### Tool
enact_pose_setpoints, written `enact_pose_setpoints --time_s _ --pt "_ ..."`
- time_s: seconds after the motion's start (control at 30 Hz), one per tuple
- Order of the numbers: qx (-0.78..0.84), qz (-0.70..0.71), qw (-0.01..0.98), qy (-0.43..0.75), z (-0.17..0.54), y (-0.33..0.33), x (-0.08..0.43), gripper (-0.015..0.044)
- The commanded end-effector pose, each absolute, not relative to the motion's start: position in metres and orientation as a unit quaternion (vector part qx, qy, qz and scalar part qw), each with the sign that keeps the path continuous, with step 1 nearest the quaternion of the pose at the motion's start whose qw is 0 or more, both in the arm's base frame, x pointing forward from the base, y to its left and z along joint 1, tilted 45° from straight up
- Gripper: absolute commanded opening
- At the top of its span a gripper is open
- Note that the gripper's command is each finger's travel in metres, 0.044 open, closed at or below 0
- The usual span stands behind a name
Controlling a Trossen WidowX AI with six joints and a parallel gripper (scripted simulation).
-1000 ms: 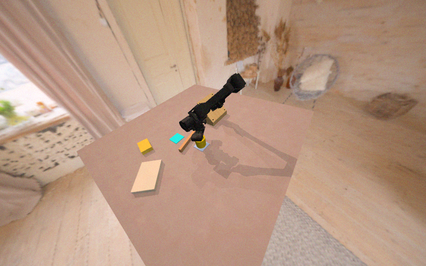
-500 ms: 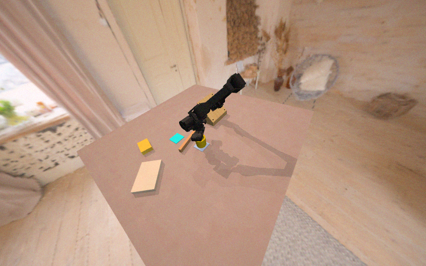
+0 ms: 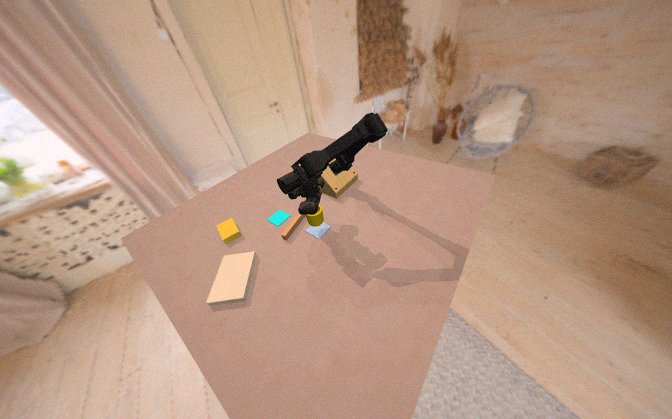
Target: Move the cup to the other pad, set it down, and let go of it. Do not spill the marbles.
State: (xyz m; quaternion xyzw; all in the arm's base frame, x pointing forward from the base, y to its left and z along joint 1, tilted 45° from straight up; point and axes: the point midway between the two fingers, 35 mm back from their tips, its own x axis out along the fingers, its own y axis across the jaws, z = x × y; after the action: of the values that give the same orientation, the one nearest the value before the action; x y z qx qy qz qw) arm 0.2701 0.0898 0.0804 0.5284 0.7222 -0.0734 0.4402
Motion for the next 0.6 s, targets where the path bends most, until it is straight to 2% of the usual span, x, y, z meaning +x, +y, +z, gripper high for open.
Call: enact_pose_setpoints --time_s 0.0,0.57 --pt "0.528 -0.072 0.443 0.721 0.0897 0.0807 0.2707 0.0000" --pt "0.530 -0.073 0.441 0.721 0.0869 0.0829 0.2706 0.0000"
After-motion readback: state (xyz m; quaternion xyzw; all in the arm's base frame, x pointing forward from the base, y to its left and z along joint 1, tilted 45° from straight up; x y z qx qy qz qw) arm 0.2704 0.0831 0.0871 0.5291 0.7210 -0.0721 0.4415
